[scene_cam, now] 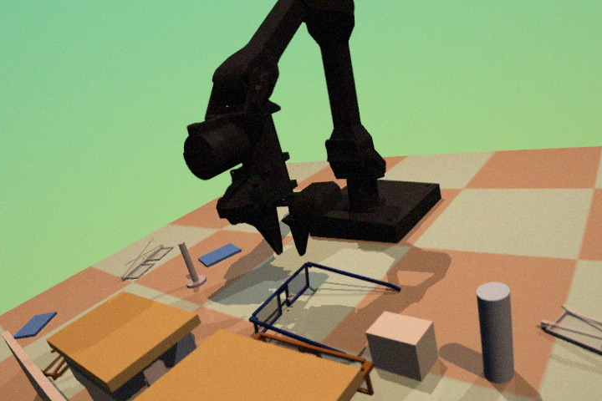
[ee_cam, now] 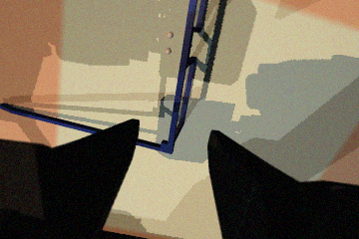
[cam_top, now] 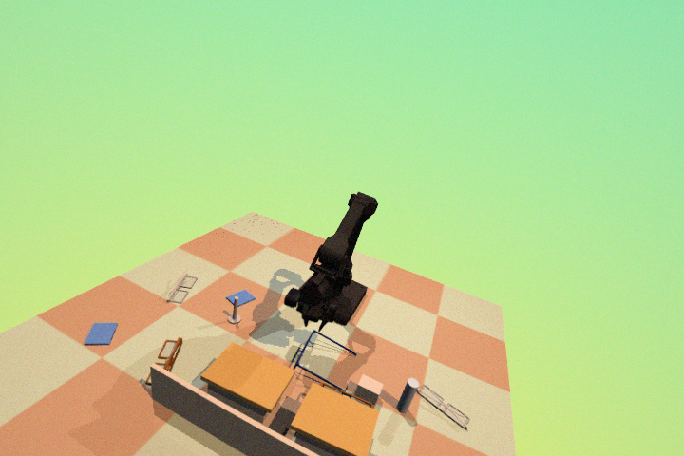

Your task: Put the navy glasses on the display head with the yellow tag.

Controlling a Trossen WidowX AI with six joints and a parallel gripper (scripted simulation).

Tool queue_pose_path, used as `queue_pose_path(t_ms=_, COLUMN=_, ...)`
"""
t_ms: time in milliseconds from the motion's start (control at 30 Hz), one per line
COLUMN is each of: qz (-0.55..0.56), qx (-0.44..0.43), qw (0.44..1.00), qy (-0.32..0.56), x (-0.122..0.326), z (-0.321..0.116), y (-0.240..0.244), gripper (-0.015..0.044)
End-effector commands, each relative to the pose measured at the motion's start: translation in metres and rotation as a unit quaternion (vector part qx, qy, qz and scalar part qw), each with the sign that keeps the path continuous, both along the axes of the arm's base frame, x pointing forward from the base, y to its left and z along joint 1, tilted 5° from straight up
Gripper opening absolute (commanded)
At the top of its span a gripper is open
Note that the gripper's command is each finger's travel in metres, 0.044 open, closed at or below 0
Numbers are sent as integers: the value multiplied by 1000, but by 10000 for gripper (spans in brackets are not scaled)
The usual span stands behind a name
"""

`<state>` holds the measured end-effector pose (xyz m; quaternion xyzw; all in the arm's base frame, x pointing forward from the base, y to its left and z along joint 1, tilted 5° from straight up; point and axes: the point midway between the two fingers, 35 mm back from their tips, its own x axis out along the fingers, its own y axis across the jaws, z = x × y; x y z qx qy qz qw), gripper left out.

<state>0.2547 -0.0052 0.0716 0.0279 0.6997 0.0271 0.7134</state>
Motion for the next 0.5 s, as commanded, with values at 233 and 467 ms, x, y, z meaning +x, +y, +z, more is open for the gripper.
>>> queue_pose_path(t_ms=233, qz=-1, qx=1, qw=1000, qy=-2, x=1, z=3, y=2, gripper=140)
queue_pose_path(t_ms=467, qz=-1, qx=1, qw=1000, qy=-2, x=3, z=-6, y=2, gripper=140)
